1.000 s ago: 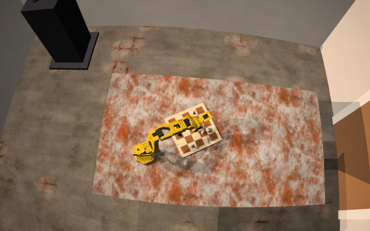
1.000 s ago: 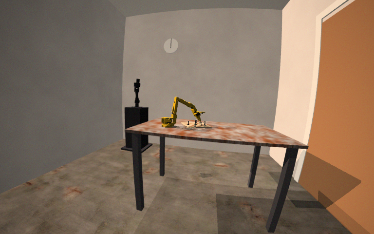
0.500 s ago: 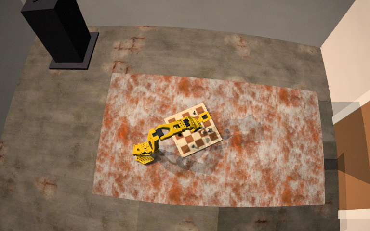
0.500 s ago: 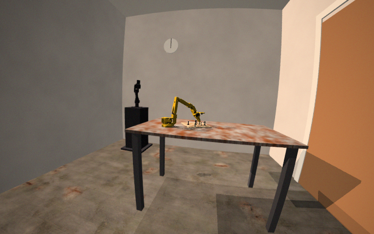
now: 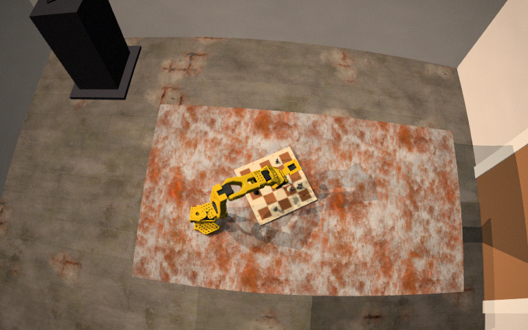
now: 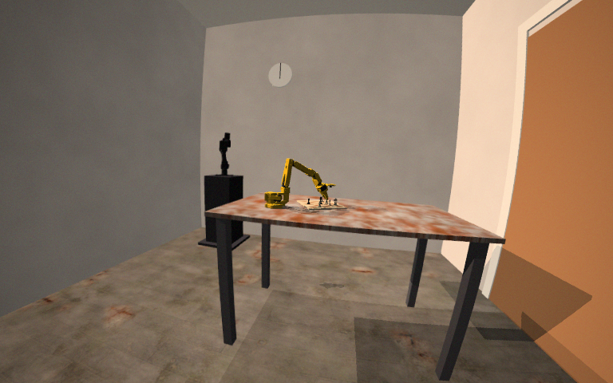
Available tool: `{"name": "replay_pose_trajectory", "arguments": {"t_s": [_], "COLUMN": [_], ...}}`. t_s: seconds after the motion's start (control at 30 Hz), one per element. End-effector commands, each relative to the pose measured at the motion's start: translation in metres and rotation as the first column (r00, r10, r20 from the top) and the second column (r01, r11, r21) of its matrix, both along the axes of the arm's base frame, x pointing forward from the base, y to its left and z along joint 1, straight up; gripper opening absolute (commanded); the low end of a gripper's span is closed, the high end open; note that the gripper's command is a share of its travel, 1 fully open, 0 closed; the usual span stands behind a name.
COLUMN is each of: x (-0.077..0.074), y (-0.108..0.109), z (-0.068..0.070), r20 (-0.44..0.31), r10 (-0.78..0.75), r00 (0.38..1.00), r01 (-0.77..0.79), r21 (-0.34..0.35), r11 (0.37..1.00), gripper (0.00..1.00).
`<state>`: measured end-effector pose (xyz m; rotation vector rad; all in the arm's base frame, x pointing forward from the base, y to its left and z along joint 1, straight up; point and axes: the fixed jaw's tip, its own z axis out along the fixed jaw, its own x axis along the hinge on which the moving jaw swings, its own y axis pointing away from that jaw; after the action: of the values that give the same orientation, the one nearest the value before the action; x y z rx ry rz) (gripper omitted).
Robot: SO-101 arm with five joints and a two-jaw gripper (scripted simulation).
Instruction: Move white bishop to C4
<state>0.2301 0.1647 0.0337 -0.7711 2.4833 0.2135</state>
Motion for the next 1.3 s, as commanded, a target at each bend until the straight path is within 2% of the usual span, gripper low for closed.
{"name": "replay_pose_trajectory", "arguments": {"t_s": [0.0,1.27], "x": [-0.002,-0.003], "y": [0.002,0.001], "z": [0.001,-0.012], "r20": [-0.002,-0.003], "r10": [0.012,0.012], "r00": [1.0,1.0], "r01": [-0.012,-0.012], "r21": [-0.002,-0.003], "r11": [1.0,1.0], "gripper": [0.0,0.0]}}
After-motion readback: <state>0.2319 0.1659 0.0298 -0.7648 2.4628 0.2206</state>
